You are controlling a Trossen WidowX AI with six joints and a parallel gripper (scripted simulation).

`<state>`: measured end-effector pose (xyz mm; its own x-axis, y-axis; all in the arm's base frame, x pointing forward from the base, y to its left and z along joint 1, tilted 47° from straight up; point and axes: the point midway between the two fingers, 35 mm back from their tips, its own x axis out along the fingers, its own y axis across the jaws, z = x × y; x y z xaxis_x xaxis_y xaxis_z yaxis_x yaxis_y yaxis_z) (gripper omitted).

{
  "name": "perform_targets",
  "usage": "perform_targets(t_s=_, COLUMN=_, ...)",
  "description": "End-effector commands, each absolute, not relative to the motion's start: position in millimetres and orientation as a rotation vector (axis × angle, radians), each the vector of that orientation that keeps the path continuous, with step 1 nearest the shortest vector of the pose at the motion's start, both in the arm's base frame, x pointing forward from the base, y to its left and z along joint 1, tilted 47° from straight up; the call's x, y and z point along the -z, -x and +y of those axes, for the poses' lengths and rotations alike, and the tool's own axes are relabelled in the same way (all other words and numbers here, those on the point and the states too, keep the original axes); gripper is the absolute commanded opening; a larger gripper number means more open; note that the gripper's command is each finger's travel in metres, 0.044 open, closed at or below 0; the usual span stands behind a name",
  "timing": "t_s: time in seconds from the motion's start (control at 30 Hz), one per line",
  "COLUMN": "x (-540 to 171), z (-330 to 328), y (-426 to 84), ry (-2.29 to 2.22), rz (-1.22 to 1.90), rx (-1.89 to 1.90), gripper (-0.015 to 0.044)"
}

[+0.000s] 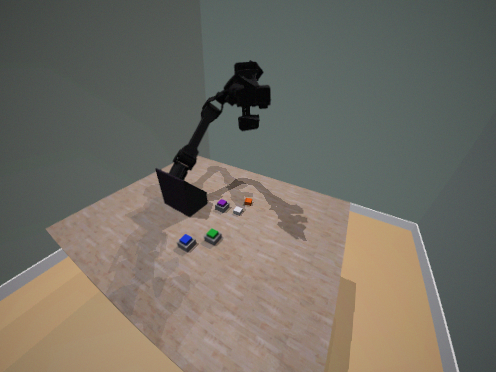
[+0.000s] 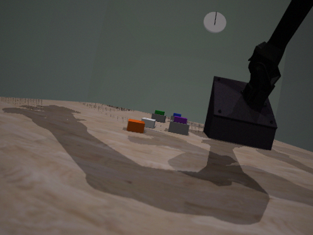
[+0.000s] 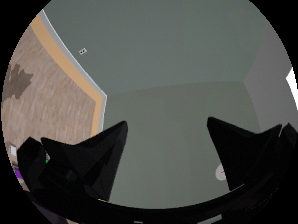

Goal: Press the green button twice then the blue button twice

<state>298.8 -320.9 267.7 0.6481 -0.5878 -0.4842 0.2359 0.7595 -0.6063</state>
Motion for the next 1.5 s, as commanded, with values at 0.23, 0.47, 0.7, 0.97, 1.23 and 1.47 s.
perform_targets(t_s=0.23, x=-84, z=-272, y=-311, ry=0.062, rz=1.061, rx=0.004, gripper=0.0400)
perform_targets(t_s=0.47, x=7, z=-204, y=-288, ry=-0.379, rz=1.241, rx=-0.298, gripper=0.0400)
perform_targets(t_s=0.7, x=46, z=-150, y=-264, ry=-0.756, rz=1.341, rx=-0.475, gripper=0.0400)
perform_targets(t_s=0.97, x=46, z=-150, y=-264, ry=-0.759, rz=1.341, rx=-0.476, gripper=0.0400)
perform_targets(t_s=1.23, x=88, z=-106, y=-276, ry=-0.761, rz=1.340, rx=-0.478, gripper=0.0216)
perform_targets(t_s=1.47, x=88, z=-106, y=-276, ry=-0.761, rz=1.340, rx=-0.478, gripper=0.0032)
